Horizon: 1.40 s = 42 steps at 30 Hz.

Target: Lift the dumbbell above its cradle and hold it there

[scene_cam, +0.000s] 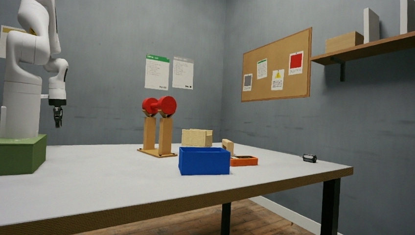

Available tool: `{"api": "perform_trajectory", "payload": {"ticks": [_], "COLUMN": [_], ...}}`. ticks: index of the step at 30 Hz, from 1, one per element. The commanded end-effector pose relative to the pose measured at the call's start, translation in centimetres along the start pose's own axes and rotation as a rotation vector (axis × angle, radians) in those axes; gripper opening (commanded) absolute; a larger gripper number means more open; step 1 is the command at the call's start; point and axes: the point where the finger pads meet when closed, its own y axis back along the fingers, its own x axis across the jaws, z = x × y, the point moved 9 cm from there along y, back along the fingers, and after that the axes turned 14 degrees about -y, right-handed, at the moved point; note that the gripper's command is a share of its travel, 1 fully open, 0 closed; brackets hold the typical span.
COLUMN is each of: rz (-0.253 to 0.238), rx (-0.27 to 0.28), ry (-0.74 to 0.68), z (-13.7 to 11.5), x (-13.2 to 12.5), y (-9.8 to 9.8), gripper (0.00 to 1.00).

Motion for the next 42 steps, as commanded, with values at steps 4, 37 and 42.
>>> {"api": "perform_trajectory", "payload": {"ticks": [4, 37, 42], "rz": [0.002, -0.008, -0.008], "rx": [0.0, 0.017, 0.018], "ry": [0.0, 0.08, 0.087], "z": [0.0, 1.7, 1.9], "x": [0.0, 0.8, 0.8], "y": [0.1, 0.5, 0.6], "gripper": [1.0, 1.0, 1.0]}}
